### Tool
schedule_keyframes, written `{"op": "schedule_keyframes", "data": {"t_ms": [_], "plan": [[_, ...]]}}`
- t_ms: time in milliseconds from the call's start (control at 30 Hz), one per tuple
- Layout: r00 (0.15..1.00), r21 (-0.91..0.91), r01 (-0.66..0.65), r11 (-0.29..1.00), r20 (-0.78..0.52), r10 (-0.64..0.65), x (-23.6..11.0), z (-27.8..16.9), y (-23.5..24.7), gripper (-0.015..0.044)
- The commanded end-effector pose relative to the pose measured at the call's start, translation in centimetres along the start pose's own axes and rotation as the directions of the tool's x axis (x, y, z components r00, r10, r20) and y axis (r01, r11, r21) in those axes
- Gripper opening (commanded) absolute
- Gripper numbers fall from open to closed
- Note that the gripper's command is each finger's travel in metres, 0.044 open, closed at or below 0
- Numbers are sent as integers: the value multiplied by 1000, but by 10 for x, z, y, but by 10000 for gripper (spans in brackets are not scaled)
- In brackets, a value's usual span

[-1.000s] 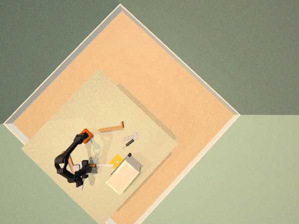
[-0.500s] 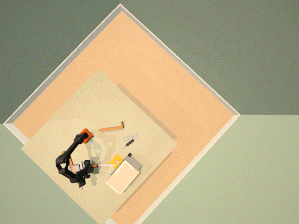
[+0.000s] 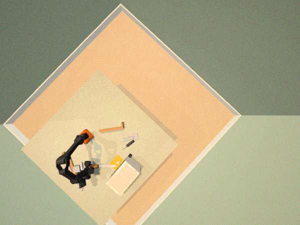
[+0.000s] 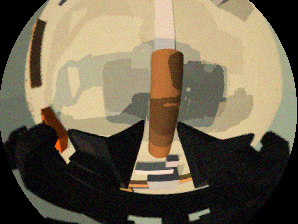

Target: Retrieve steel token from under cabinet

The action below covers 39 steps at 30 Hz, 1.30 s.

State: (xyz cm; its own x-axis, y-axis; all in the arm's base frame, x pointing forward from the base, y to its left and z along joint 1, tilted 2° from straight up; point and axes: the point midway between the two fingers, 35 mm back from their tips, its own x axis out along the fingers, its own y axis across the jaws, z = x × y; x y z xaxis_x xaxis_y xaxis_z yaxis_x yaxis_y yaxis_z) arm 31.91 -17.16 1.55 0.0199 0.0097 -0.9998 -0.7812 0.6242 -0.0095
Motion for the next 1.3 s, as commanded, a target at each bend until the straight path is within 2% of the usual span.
{"op": "schedule_keyframes", "data": {"t_ms": [0,500,633,933,1067,1267], "plan": [[1000,0,5,1000,3,-5,0,0,0,270],[1000,-2,5,1000,3,-5,4,0,1,270],[1000,1,10,1000,2,-10,1,0,-1,165],[1000,1,10,1000,2,-10,1,0,-1,105],[1000,1,10,1000,2,-10,1,0,-1,0],[1000,2,9,1000,2,-9,1,4,-1,0]]}}
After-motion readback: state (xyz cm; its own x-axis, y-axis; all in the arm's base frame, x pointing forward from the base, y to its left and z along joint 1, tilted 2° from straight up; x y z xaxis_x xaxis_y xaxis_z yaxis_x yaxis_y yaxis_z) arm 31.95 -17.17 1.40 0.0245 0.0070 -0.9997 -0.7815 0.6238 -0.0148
